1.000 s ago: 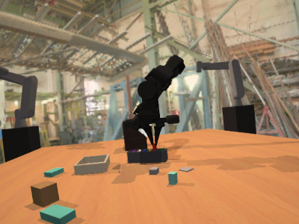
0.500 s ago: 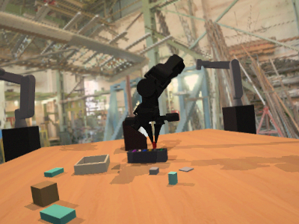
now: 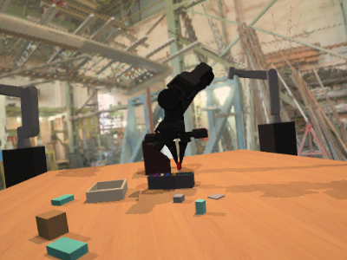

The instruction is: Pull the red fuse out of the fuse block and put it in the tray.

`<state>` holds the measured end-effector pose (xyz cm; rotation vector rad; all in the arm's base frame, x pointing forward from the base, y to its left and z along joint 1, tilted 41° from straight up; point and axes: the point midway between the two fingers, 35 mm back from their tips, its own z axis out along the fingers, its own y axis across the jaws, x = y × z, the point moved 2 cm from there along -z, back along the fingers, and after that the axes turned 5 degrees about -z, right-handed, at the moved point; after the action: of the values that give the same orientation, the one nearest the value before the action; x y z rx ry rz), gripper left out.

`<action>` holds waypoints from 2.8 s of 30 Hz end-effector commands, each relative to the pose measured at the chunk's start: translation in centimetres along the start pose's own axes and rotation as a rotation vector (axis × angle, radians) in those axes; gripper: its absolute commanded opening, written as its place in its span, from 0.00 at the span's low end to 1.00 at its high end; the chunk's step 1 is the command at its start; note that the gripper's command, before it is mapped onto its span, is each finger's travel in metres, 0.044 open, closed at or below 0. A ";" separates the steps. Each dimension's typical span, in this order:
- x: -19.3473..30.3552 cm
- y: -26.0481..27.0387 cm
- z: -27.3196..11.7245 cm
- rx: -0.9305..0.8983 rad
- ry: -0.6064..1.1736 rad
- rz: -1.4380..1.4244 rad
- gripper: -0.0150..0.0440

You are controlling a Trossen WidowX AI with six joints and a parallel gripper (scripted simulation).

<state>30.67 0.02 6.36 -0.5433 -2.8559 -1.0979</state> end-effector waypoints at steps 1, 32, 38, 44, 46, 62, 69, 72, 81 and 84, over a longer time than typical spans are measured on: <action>-0.1 0.0 -0.3 0.002 -0.003 -0.004 0.25; -4.0 -7.1 -3.1 0.023 -0.013 -0.001 0.25; -5.1 -10.7 -3.2 0.026 -0.013 -0.001 0.25; -5.8 -14.4 -3.2 0.025 -0.012 -0.001 0.25; -6.0 -15.7 -3.2 0.024 -0.011 -0.002 0.25; -6.1 -21.2 -2.4 0.013 -0.007 -0.006 0.25; -6.1 -21.2 -1.2 0.013 -0.007 -0.006 0.25; -6.2 -21.2 -0.7 0.013 -0.007 -0.006 0.25; -6.1 -21.2 0.7 0.012 -0.007 -0.006 0.25; -6.1 -21.2 1.2 0.012 -0.007 -0.006 0.25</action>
<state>29.45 -16.14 -8.74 -0.5319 -2.8761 -1.0727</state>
